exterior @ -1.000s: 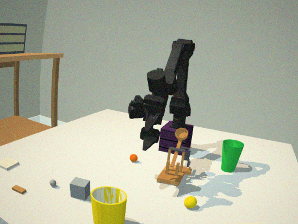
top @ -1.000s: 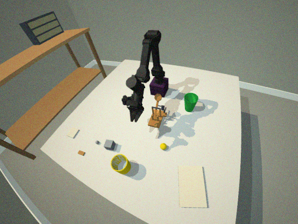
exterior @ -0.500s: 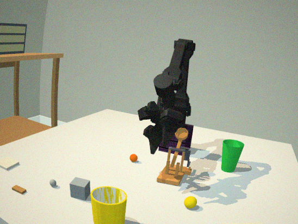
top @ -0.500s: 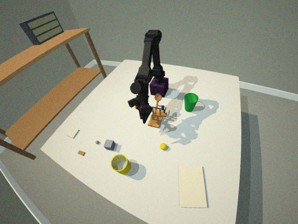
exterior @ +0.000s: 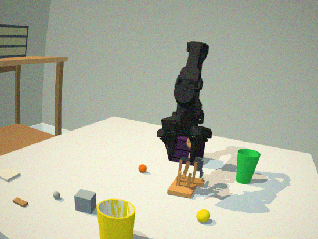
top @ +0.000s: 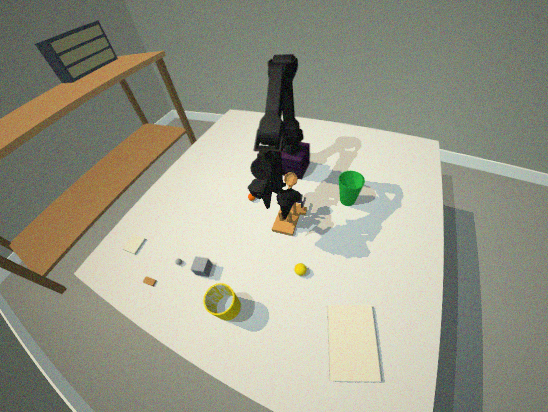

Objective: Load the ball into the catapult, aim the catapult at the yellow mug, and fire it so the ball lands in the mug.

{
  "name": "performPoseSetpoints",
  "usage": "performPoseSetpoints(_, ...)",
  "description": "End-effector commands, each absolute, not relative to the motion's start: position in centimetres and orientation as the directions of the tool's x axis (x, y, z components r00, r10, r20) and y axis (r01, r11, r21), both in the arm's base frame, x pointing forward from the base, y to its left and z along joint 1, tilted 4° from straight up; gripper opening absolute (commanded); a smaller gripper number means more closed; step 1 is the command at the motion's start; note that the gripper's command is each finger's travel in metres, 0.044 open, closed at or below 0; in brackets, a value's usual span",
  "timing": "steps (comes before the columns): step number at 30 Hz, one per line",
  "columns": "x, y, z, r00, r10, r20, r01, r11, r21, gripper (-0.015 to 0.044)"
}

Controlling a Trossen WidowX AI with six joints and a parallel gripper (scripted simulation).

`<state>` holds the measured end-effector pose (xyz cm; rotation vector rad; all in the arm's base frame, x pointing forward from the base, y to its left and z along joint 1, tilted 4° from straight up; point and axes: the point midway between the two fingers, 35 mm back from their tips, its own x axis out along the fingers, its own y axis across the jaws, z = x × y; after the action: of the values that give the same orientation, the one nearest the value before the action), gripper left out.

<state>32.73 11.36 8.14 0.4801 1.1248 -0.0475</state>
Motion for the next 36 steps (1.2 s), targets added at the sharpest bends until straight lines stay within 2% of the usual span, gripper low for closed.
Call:
performPoseSetpoints(1, 31.2, 11.5, 8.1, 0.376, 0.173, -0.91, 0.192, 0.946, 0.259, 0.044)
performPoseSetpoints(17, 24.5, 11.1, 8.8, 0.099, 0.038, -0.994, -0.194, 0.981, 0.018, 0.044)
performPoseSetpoints(23, 24.2, 11.0, 8.9, 0.088, 0.031, -0.996, -0.212, 0.977, 0.012, 0.044)
performPoseSetpoints(36, 24.2, 11.0, 8.9, 0.088, 0.031, -0.996, -0.212, 0.977, 0.012, 0.0099)
